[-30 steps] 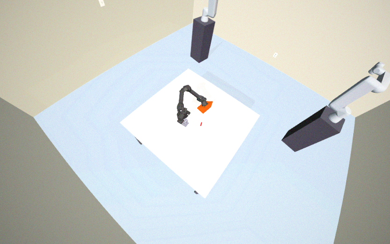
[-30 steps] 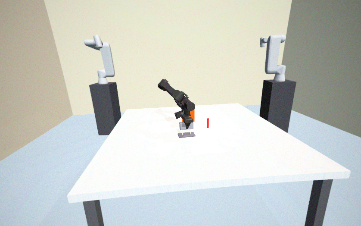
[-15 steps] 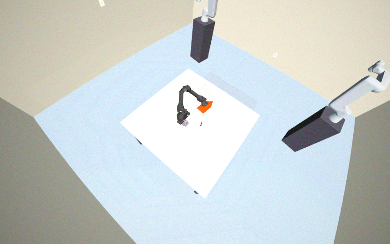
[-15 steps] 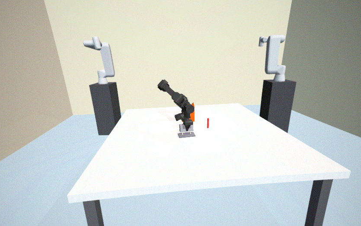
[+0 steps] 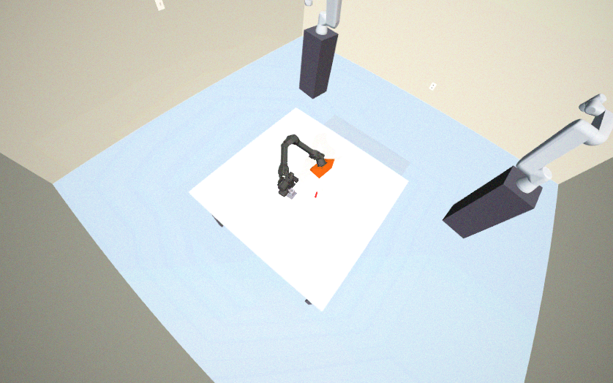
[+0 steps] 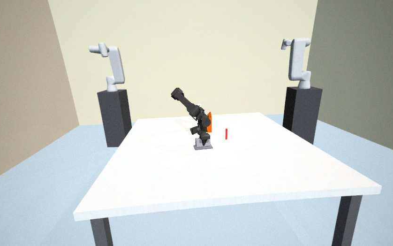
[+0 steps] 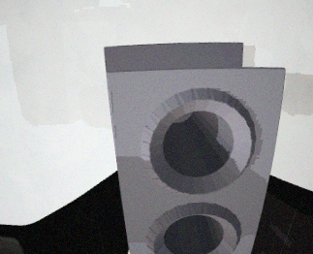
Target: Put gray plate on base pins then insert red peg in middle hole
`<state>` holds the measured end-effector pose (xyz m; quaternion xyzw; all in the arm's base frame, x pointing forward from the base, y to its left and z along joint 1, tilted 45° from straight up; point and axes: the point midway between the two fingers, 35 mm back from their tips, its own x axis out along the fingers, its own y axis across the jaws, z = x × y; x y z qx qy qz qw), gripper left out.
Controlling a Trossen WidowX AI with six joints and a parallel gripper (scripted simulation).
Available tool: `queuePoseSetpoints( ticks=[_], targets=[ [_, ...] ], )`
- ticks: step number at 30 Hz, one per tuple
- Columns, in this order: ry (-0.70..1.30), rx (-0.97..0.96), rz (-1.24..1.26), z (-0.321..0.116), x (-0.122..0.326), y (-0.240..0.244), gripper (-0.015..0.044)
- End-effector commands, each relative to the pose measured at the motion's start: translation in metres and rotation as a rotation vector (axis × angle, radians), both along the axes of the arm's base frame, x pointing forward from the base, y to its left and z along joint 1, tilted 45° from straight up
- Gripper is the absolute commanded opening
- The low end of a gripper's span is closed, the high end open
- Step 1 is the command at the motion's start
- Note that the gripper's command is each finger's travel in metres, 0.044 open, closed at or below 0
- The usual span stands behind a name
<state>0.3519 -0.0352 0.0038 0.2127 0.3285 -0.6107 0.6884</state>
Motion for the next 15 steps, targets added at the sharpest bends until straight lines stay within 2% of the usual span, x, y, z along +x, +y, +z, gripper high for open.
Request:
queuePoseSetpoints(
  ticks=[1,9,15],
  targets=[
    [-0.001,0.0,0.0,0.0008,0.0002,0.0009,0.0],
    [-0.001,0.0,0.0,0.0008,0.0002,0.0009,0.0],
    [-0.001,0.0,0.0,0.0008,0.0002,0.0009,0.0157]
  ],
)
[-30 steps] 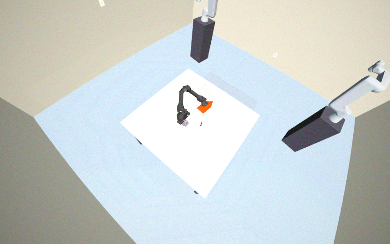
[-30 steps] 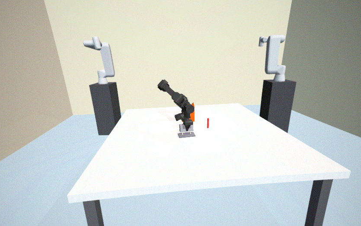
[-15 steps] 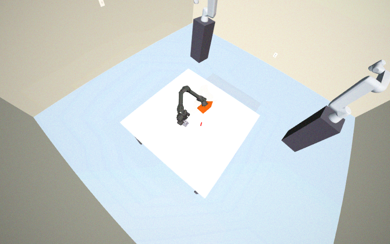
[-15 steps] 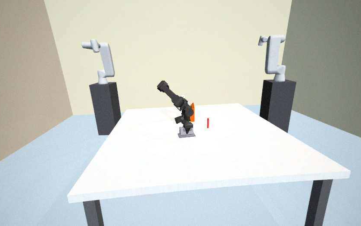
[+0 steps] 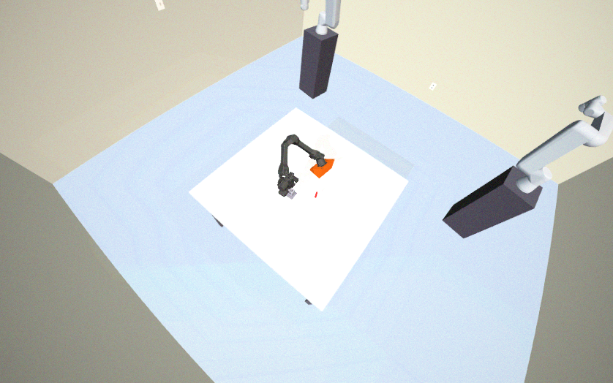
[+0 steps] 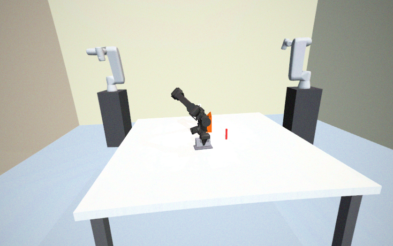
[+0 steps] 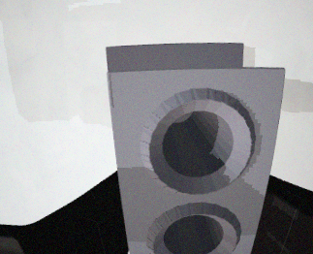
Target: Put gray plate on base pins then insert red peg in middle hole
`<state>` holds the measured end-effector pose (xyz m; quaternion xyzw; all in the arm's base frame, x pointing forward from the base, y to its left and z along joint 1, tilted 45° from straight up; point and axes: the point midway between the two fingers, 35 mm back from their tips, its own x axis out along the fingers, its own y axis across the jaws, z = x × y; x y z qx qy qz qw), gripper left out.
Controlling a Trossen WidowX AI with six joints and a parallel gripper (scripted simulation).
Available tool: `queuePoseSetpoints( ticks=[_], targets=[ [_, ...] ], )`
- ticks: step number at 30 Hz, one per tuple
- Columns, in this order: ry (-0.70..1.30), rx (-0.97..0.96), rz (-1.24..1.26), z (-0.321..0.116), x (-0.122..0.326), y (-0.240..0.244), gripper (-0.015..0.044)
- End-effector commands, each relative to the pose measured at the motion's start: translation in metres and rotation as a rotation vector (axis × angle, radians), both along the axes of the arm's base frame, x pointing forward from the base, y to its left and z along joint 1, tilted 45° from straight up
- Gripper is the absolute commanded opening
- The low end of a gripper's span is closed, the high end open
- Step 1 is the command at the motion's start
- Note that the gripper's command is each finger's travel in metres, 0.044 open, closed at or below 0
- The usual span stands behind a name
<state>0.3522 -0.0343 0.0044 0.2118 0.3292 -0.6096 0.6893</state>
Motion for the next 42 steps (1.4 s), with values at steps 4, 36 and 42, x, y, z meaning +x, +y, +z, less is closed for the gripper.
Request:
queuePoseSetpoints(
  ticks=[4,36,42],
  targets=[
    [-0.002,0.0,-0.003,0.0,0.0,0.0,0.0263],
    [0.098,0.022,0.105,0.035,-0.036,0.141,0.044],
    [0.228,0.012,0.232,-0.02,-0.106,0.194,0.044]
  ],
)
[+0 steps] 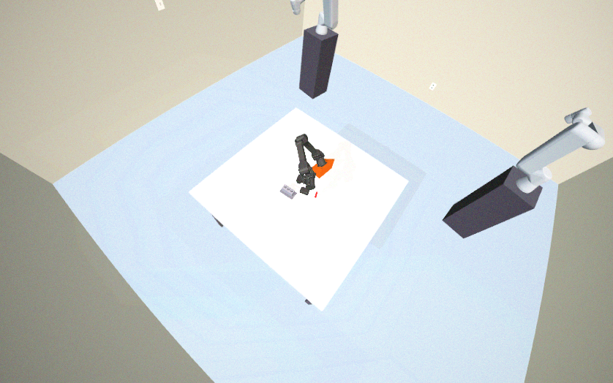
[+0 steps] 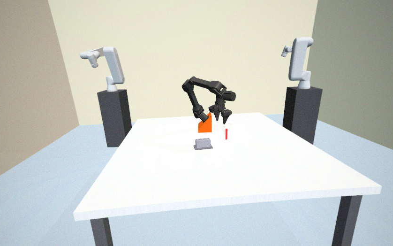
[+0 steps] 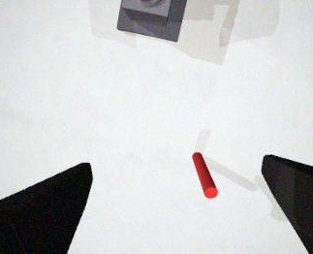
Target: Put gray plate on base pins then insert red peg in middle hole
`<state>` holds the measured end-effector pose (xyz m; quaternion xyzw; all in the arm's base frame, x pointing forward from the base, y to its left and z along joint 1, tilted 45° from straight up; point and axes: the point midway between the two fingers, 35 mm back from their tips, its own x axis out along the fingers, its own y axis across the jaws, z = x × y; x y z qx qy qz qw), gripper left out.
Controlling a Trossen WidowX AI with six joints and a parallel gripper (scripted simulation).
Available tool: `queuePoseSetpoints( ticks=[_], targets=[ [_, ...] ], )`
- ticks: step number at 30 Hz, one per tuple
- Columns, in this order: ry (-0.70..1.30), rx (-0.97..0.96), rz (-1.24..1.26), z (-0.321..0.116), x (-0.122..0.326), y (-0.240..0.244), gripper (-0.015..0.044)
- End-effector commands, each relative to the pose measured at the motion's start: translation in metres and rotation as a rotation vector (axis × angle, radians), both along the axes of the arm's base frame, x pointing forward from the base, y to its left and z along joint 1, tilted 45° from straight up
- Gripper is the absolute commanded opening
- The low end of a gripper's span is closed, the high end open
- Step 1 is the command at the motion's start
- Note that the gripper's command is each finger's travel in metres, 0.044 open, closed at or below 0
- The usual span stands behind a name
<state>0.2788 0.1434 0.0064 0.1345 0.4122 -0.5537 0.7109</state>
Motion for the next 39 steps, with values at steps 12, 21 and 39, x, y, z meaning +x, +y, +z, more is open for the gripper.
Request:
queuePoseSetpoints(
  ticks=[12,21,39],
  targets=[
    [0.101,-0.029,0.09,-0.065,-0.064,0.005,0.044],
    [0.101,-0.03,0.09,-0.077,-0.066,-0.004,0.044],
    [0.1,-0.03,0.09,-0.098,-0.064,-0.024,0.044]
  ],
)
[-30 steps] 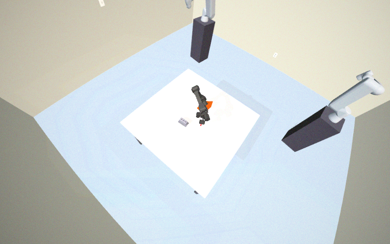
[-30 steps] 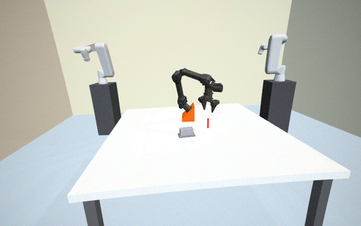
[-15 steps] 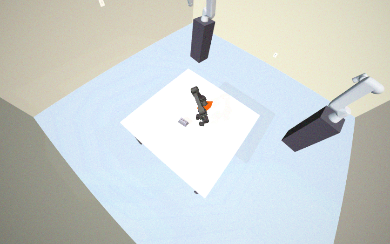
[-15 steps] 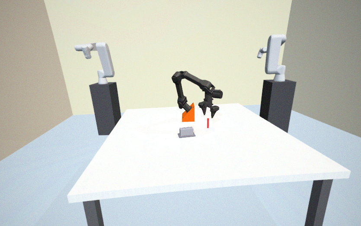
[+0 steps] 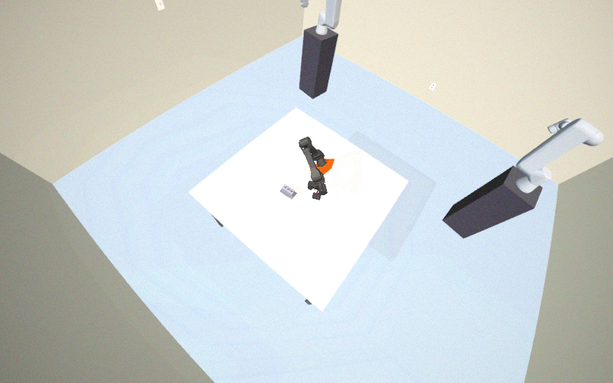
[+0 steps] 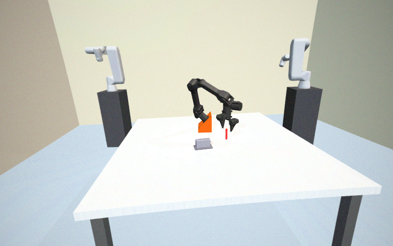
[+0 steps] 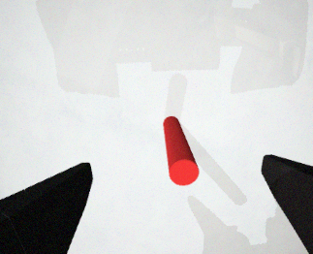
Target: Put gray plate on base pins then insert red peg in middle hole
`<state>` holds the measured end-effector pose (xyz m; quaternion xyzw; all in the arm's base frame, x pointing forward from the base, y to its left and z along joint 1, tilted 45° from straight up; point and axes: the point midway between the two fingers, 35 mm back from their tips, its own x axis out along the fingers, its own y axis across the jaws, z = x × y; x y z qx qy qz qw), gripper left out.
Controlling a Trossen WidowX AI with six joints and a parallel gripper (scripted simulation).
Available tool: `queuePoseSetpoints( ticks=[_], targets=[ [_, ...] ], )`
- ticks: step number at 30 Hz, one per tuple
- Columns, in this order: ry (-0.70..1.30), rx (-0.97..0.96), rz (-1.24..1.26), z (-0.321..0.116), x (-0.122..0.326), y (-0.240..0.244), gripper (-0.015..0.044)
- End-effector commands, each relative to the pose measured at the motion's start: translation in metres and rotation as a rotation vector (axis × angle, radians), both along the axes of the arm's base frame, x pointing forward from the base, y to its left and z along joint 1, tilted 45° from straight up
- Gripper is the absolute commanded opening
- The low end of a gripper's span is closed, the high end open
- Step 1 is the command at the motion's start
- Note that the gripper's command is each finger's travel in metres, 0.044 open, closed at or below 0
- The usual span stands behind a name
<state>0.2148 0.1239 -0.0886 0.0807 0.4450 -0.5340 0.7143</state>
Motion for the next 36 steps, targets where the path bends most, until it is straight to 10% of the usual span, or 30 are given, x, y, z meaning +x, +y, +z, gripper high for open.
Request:
queuePoseSetpoints(
  ticks=[1,18,36],
  targets=[
    [0.002,-0.005,0.006,-0.004,0.0,-0.005,0.044],
    [0.001,-0.007,0.005,-0.021,0.0,-0.024,0.044],
    [0.001,-0.007,0.005,-0.021,0.0,-0.024,0.0007]
  ],
)
